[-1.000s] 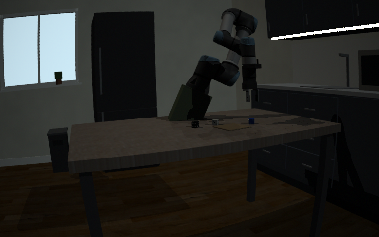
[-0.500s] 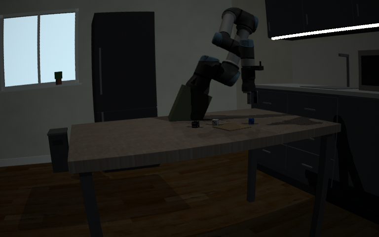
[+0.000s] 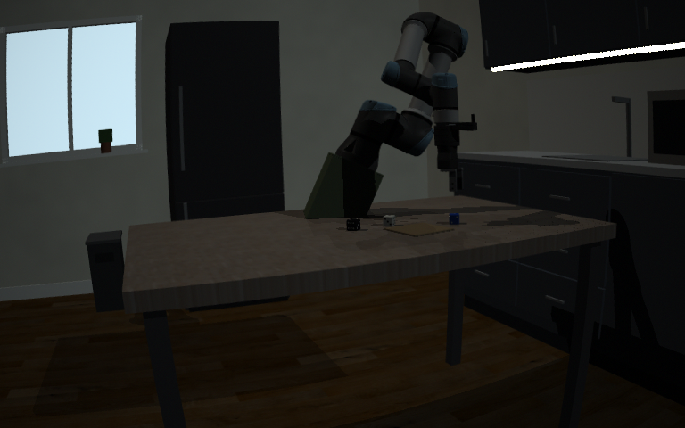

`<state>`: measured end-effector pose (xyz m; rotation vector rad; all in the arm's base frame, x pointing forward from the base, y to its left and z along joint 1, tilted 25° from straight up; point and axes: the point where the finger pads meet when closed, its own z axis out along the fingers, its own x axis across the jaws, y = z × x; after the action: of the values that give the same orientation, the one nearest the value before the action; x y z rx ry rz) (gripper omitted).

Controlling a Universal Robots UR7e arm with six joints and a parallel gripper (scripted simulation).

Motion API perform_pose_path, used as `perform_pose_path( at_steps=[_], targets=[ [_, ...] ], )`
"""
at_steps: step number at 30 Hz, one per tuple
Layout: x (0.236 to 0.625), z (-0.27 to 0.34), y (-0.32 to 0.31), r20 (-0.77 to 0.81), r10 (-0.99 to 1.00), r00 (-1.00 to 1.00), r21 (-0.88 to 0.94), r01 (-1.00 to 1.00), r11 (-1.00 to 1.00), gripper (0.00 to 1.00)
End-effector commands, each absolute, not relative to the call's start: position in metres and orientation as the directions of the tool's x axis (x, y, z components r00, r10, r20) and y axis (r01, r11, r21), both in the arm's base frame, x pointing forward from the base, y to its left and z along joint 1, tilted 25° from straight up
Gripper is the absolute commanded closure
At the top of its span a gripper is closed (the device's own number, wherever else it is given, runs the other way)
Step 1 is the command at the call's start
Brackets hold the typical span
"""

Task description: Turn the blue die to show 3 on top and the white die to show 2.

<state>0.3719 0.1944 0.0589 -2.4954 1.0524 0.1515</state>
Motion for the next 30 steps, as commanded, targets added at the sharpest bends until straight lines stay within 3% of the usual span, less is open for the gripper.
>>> perform_pose_path(
  at_steps=[1, 20, 21, 30],
  targets=[
    [0.3695, 0.0535, 0.1951, -0.203, -0.553, 0.808, -0.377, -0.586, -0.717, 0.0],
    [0.3667, 0.0483, 0.1961, -0.137, -0.425, 0.895, -0.406, -0.442, -0.8, 0.0],
    [0.3667, 0.0483, 0.1961, -0.137, -0.425, 0.895, -0.406, -0.442, -0.8, 0.13],
    [0.3667, 0.0483, 0.1961, -0.137, -0.425, 0.895, -0.406, -0.442, -0.8, 0.13]
  ],
)
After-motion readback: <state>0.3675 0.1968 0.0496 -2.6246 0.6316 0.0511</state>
